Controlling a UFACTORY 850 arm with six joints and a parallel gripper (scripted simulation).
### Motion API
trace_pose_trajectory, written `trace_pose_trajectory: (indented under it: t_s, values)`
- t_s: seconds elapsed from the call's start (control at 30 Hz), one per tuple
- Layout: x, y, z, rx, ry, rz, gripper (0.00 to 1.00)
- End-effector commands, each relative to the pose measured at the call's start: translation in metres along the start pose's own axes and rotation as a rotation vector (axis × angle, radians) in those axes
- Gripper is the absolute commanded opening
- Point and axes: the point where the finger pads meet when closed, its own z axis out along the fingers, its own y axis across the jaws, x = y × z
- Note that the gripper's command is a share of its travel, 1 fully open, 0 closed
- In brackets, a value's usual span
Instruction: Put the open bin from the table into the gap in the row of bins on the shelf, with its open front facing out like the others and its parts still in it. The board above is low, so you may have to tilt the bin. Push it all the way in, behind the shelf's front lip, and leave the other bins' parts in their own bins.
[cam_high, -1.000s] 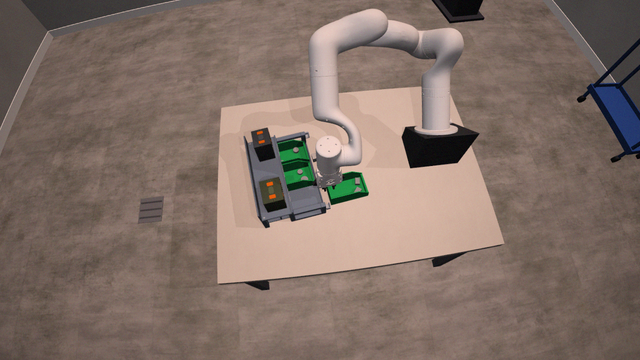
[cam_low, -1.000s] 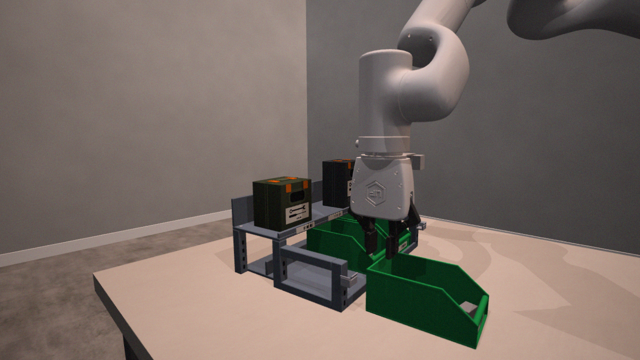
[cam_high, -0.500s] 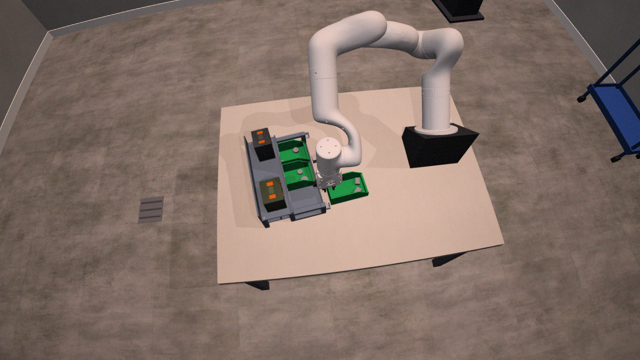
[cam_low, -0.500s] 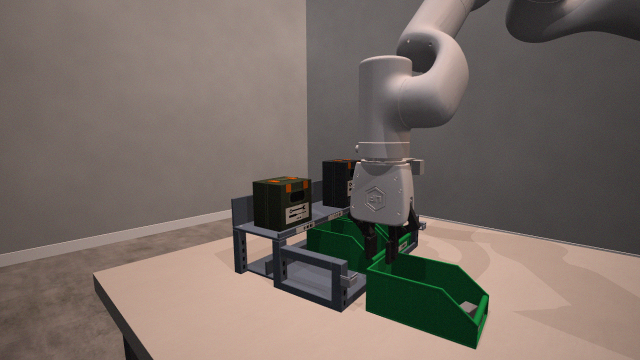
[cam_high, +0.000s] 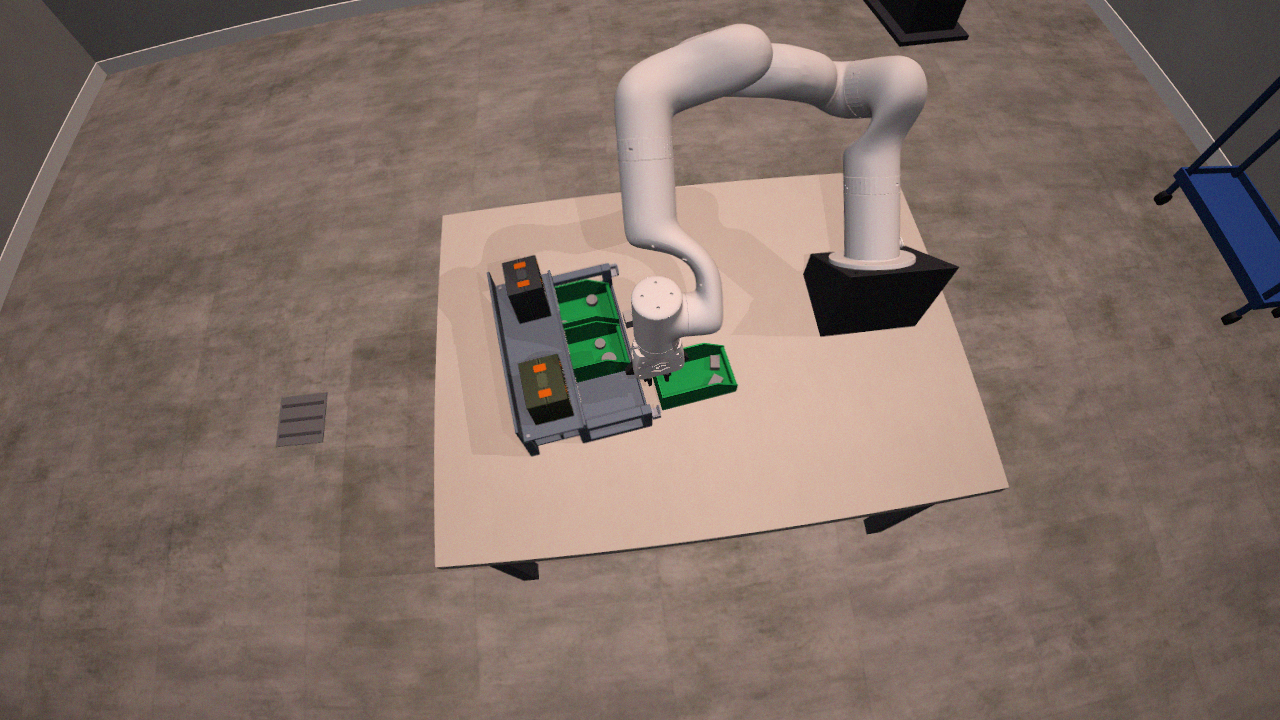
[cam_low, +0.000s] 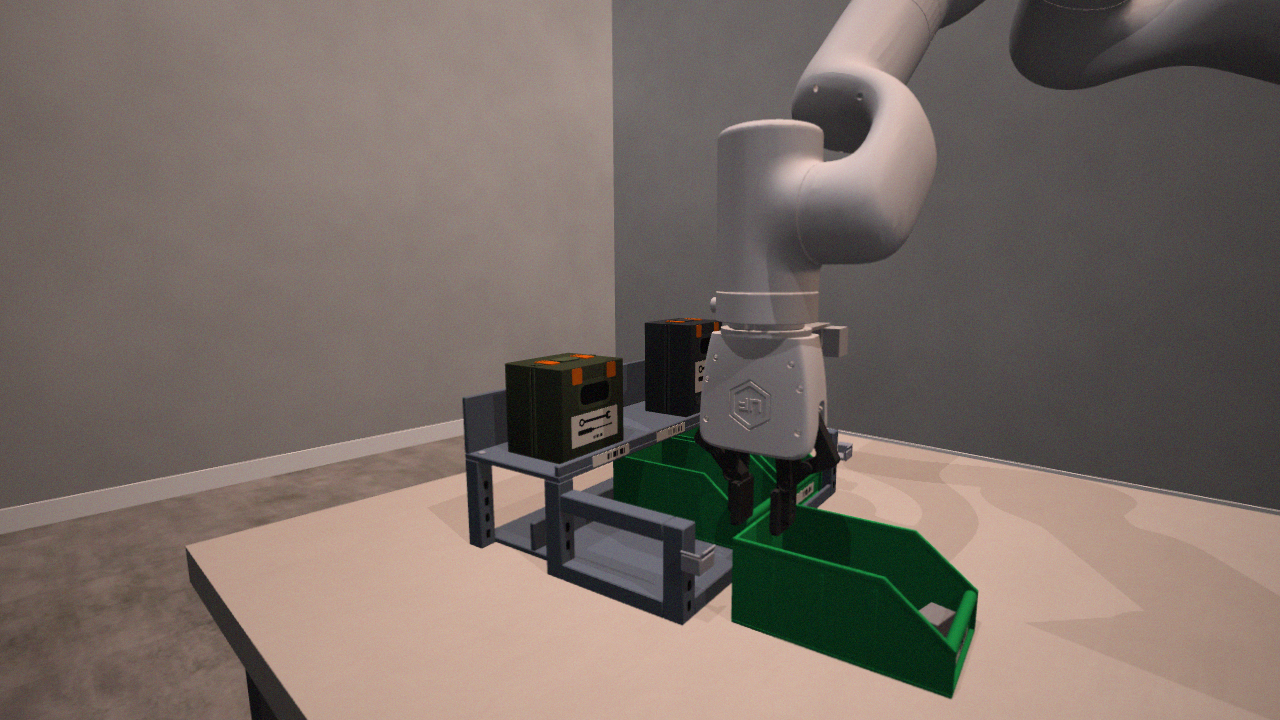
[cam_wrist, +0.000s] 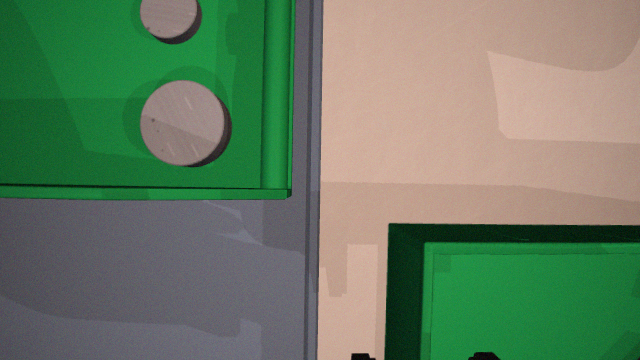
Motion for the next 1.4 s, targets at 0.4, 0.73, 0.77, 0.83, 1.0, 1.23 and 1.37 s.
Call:
trace_pose_trajectory:
  t_s: [0.4, 0.73, 0.77, 0.83, 1.0, 1.23, 1.37]
  values:
    - [-0.0002, -0.0009, 0.0056, 0.002, 0.0, 0.001, 0.34]
    - [-0.0002, -0.0009, 0.0136, 0.001, 0.0, 0.0, 0.34]
    - [-0.0002, -0.0009, 0.0136, 0.001, 0.0, 0.0, 0.34]
    - [-0.0002, -0.0009, 0.0136, 0.001, 0.0, 0.0, 0.34]
    - [-0.0002, -0.001, 0.0135, 0.002, 0.0, 0.001, 0.0]
    - [-0.0002, -0.001, 0.0135, 0.002, 0.0, 0.001, 0.0]
    - [-0.0002, -0.001, 0.0135, 0.002, 0.0, 0.001, 0.0]
